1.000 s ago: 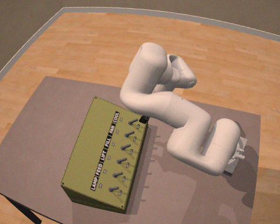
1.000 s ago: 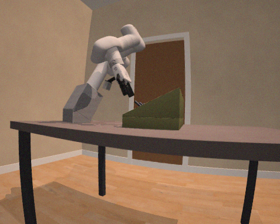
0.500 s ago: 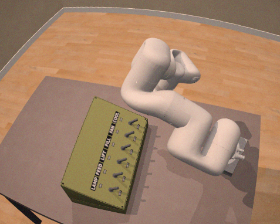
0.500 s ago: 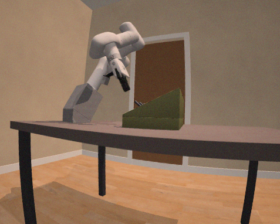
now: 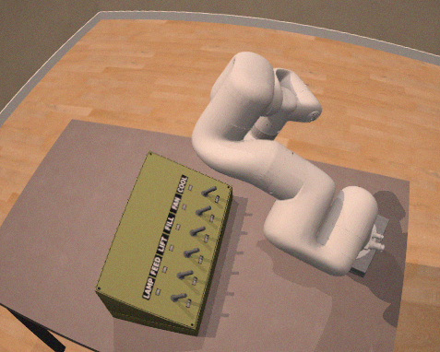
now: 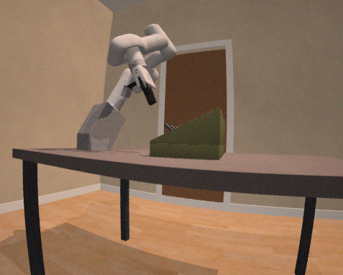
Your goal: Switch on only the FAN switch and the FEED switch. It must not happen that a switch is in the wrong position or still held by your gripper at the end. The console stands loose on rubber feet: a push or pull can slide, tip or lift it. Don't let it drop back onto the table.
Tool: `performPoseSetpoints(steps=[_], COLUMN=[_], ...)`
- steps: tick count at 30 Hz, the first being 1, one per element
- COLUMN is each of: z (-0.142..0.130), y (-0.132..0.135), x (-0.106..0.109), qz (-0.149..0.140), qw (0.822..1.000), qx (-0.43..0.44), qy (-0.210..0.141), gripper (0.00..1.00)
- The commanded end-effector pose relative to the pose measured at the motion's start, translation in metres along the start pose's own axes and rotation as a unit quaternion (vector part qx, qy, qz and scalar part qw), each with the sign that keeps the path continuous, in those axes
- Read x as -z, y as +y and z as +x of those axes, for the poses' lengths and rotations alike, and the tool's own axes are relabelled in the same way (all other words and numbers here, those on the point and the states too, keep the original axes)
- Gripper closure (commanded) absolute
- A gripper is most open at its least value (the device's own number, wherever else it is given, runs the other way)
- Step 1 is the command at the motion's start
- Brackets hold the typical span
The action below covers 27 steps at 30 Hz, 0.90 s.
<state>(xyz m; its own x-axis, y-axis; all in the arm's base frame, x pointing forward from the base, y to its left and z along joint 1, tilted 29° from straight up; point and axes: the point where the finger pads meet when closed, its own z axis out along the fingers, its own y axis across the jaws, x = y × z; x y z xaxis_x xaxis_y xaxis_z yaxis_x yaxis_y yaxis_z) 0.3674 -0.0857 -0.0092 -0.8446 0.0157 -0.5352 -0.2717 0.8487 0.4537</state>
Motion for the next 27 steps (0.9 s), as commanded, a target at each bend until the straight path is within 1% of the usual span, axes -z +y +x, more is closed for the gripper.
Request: performPoseSetpoints(steps=[1, 3, 5, 7, 9, 10, 27], z=[-0.001, 0.003, 0.010, 0.010, 0.018, 0.020, 0.020], y=[0.000, 0.013, 0.041, 0.041, 0.064, 0.069, 0.070], x=[0.002, 0.002, 0.002, 0.002, 0.002, 0.002, 0.002], qz=[0.001, 0.002, 0.002, 0.002, 0.001, 0.000, 0.000], qw=[1.000, 1.000, 1.000, 1.000, 1.000, 1.000, 1.000], qx=[0.001, 0.001, 0.001, 0.001, 0.000, 0.000, 0.000], qy=[-0.001, -0.001, -0.002, -0.002, 0.000, 0.000, 0.000], gripper=[1.00, 1.00, 1.00, 1.00, 1.00, 1.00, 1.00])
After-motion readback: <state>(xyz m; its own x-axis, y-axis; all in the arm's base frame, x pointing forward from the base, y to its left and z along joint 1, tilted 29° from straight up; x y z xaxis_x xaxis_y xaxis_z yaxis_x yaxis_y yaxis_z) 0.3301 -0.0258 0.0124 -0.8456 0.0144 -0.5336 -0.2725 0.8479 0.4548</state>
